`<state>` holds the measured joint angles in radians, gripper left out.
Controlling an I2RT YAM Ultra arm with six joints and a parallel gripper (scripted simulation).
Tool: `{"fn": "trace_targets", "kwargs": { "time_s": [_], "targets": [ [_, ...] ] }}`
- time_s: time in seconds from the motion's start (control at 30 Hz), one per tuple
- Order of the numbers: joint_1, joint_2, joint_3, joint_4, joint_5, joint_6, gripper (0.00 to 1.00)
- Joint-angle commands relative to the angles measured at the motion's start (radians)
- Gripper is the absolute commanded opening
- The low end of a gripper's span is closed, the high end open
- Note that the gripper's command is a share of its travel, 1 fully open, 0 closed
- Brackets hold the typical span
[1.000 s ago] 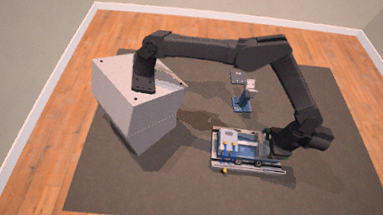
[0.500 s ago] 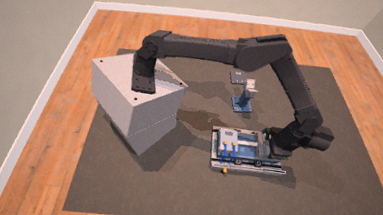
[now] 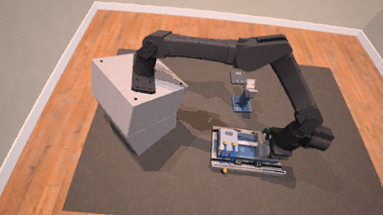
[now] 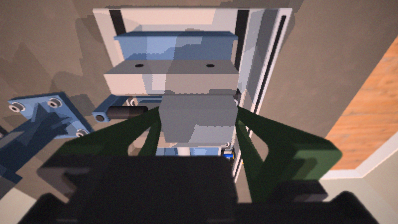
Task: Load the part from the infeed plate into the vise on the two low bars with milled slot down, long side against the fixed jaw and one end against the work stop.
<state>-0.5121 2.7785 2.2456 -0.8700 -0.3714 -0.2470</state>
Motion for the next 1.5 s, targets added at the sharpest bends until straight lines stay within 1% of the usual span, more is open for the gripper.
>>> {"fn": "trace_targets", "kwargs": {
  "time_s": [0.0,0.2,0.3,0.6,0.8,1.07,1.17,1.37,1.4,1.47],
  "targets": [
    [-0.018,-0.039,0.028,-0.014,0.003,-0.006,0.74],
    [-0.022,-0.053,0.02,-0.026,0.001,-0.013,0.74],
    [-0.026,-0.065,-0.018,-0.041,-0.002,-0.017,0.74],
    [-0.045,-0.122,-0.031,-0.092,-0.01,-0.037,0.74],
    [-0.054,-0.147,-0.027,-0.117,-0.012,-0.046,0.74],
    [-0.066,-0.178,0.006,-0.151,-0.013,-0.059,0.74],
    [-0.068,-0.165,0.009,-0.157,-0.013,-0.06,0.74],
    [-0.068,-0.167,0.01,-0.159,-0.013,-0.058,0.74],
    [-0.068,-0.167,0.01,-0.159,-0.013,-0.058,0.0],
    [-0.068,-0.167,0.01,-0.159,-0.013,-0.058,0.0]
  ]
}}
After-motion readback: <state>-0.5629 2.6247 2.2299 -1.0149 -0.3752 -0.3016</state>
